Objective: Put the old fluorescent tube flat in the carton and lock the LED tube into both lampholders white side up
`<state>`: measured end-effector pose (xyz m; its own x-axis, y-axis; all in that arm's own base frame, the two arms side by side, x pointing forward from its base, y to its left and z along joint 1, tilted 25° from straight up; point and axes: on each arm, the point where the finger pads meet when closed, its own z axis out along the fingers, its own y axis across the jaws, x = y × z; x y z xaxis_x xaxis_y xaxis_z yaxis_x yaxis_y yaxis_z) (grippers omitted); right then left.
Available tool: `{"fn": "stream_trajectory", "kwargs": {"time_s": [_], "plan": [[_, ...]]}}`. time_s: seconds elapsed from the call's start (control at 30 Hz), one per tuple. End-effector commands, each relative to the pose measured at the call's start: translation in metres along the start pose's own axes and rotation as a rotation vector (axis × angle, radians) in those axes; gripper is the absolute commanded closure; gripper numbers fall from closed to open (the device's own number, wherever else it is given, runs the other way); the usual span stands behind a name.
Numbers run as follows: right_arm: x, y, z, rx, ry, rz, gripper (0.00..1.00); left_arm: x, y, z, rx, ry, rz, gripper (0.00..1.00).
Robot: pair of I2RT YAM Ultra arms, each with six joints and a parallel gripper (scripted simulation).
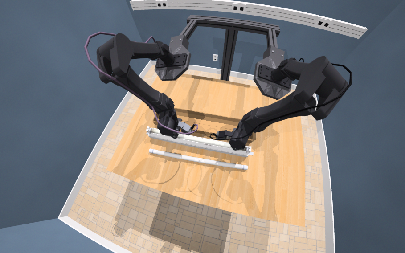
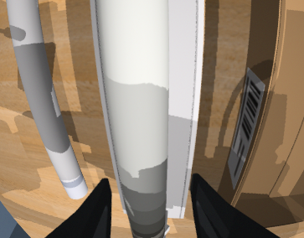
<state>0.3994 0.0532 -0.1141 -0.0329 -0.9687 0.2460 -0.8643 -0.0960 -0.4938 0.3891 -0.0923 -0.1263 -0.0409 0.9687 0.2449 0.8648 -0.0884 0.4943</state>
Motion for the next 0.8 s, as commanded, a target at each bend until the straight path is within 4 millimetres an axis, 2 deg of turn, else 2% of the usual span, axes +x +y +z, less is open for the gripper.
{"fn": "stream_trajectory", "kwargs": {"time_s": [0.0,0.13,0.17,0.2,0.27,0.3,0.77], "plan": [[-0.008,-0.011,0.004,0.026,-0.021,-0.003,0.51,-0.007,0.010,0.004,-0.021,-0.021,-0.002,0.51],[-0.005,-0.015,0.015,0.042,-0.021,0.006,0.51,-0.006,0.015,0.016,-0.039,-0.027,-0.006,0.51],[-0.007,-0.013,0.010,0.030,-0.021,0.001,0.51,-0.006,0.014,0.018,-0.035,-0.025,-0.006,0.51],[-0.009,-0.011,0.007,0.029,-0.024,-0.008,0.51,-0.006,0.005,0.015,-0.013,-0.020,0.003,0.51],[-0.012,-0.028,-0.001,0.074,-0.035,0.006,0.51,-0.008,-0.010,0.011,0.017,-0.017,0.032,0.51],[-0.011,-0.026,0.000,0.064,-0.032,0.003,0.51,-0.011,-0.004,0.011,0.008,-0.021,0.035,0.89],[-0.011,-0.025,0.000,0.060,-0.032,0.000,0.51,-0.008,-0.008,0.011,0.017,-0.017,0.022,0.89]]}}
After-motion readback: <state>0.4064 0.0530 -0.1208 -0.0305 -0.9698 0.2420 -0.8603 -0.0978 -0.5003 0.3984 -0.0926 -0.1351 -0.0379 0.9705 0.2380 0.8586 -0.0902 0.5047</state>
